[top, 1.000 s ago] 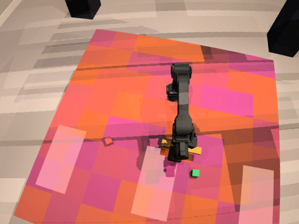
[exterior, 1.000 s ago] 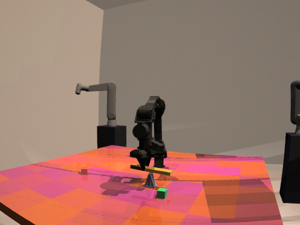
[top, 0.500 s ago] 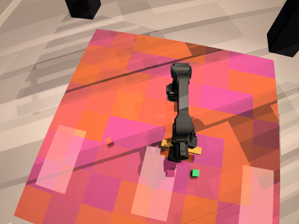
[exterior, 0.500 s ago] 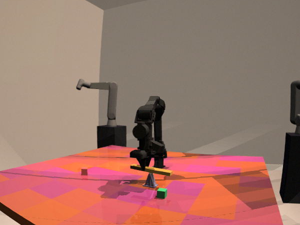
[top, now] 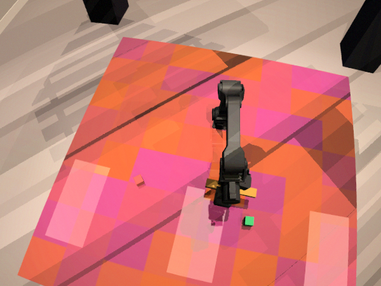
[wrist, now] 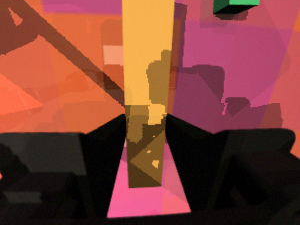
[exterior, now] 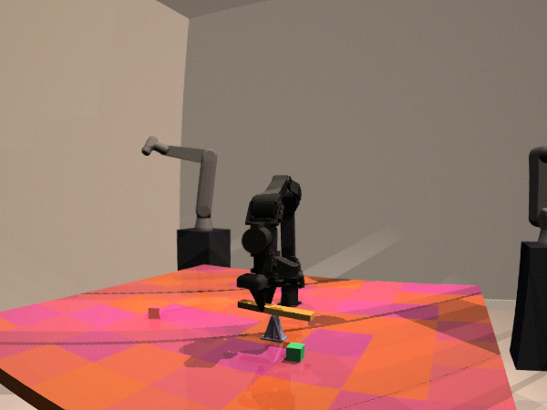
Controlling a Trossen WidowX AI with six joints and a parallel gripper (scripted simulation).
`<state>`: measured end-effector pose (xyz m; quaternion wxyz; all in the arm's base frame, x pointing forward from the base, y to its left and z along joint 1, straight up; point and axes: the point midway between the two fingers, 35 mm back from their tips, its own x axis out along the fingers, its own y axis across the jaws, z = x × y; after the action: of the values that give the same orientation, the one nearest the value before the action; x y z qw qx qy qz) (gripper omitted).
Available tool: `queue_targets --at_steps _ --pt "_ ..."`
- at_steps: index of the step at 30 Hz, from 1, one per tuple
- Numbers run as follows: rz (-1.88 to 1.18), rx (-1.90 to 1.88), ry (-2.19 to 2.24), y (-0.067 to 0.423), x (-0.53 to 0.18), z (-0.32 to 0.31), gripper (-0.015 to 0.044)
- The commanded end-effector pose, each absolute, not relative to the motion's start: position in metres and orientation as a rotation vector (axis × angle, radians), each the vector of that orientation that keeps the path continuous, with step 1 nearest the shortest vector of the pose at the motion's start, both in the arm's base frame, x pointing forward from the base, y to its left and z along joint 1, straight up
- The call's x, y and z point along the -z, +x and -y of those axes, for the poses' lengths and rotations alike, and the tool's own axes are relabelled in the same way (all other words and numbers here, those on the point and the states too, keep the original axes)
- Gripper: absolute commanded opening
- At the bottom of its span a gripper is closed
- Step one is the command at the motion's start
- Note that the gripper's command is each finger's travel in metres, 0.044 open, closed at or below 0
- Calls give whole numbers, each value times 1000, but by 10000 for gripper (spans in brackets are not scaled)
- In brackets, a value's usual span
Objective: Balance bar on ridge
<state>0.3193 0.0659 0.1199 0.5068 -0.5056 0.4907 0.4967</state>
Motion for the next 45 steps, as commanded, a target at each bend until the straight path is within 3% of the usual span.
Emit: queue_targets --at_steps 1,45 --pt "-1184 -1195 -1220 320 -119 -66 0" --pt "-1184 -1195 -1220 320 -115 -66 0"
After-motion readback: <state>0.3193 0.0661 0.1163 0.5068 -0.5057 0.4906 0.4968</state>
